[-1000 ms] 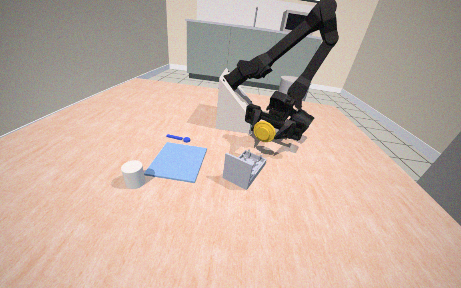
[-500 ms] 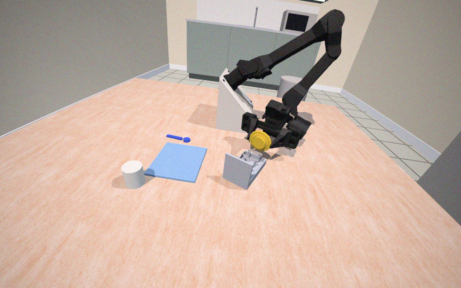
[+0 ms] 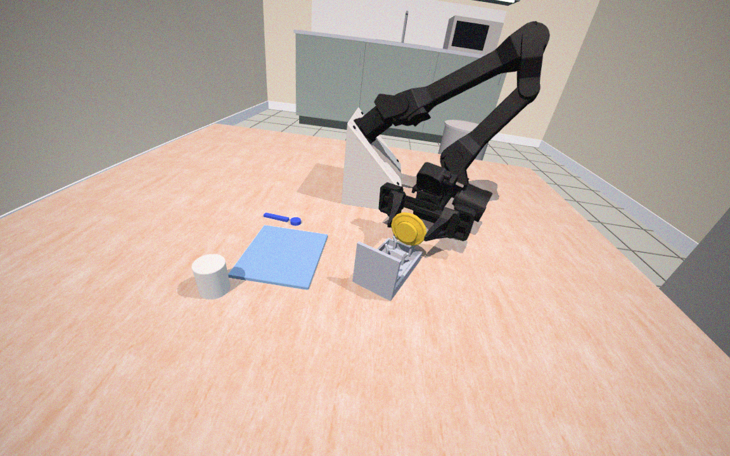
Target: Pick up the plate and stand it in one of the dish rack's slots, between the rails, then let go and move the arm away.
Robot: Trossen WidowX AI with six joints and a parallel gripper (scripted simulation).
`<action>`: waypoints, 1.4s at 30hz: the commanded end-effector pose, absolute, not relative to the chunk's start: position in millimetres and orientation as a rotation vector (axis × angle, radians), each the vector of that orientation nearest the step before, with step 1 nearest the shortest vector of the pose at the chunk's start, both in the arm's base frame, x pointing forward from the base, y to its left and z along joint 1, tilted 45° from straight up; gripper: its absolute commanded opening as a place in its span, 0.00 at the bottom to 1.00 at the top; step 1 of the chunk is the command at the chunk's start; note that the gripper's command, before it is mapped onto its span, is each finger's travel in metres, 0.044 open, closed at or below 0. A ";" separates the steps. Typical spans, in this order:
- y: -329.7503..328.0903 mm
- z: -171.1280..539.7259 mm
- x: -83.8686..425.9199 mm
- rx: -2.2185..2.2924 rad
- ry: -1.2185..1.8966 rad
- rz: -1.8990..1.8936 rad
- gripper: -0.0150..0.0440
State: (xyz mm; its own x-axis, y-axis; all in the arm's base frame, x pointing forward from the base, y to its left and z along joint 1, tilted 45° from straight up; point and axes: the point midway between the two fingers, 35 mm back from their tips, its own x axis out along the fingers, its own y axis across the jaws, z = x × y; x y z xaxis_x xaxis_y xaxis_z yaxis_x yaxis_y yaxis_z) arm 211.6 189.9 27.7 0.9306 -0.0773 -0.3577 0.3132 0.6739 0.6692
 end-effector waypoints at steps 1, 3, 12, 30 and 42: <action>186.0 22.2 216.1 0.795 0.317 -0.226 0.25; 185.0 20.9 219.1 0.800 0.315 -0.225 0.25; 198.1 7.2 217.9 0.813 0.309 -0.225 0.25; 195.2 8.1 217.3 0.804 0.319 -0.224 0.34; 195.2 8.1 217.3 0.804 0.319 -0.224 0.88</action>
